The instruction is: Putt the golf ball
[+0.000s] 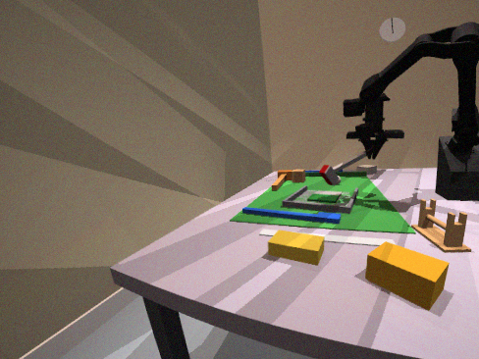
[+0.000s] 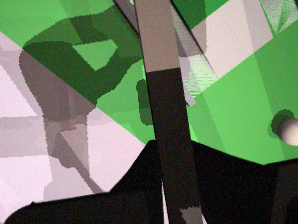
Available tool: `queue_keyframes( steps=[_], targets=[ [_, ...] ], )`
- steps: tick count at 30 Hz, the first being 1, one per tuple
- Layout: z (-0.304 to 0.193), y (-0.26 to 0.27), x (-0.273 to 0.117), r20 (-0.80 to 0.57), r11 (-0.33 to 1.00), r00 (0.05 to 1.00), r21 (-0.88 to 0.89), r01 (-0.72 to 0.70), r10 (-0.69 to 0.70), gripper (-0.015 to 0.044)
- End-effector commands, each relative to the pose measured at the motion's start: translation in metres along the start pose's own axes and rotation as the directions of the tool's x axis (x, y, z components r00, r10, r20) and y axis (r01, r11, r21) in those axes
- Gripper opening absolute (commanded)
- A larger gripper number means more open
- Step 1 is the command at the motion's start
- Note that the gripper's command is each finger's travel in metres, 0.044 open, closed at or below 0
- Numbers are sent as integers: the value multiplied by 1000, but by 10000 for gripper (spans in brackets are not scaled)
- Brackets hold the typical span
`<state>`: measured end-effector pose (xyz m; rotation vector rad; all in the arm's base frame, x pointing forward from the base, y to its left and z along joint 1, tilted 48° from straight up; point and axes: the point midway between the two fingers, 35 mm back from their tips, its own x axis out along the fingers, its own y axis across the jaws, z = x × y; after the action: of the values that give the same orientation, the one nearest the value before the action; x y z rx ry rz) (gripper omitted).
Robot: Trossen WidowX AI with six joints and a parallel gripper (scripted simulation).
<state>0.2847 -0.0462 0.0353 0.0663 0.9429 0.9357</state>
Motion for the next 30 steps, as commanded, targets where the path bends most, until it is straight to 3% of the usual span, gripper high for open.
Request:
queue_keyframes(
  steps=[1, 14, 30],
  targets=[
    [-23, -22, -8, -11, 992, 1000, 128, 24, -22, 0],
    [-105, -58, -19, -52, 876, 998, 480, 48, -27, 0],
    [-204, -75, -18, -65, 569, 998, 821, 49, 8, 0]
  ],
)
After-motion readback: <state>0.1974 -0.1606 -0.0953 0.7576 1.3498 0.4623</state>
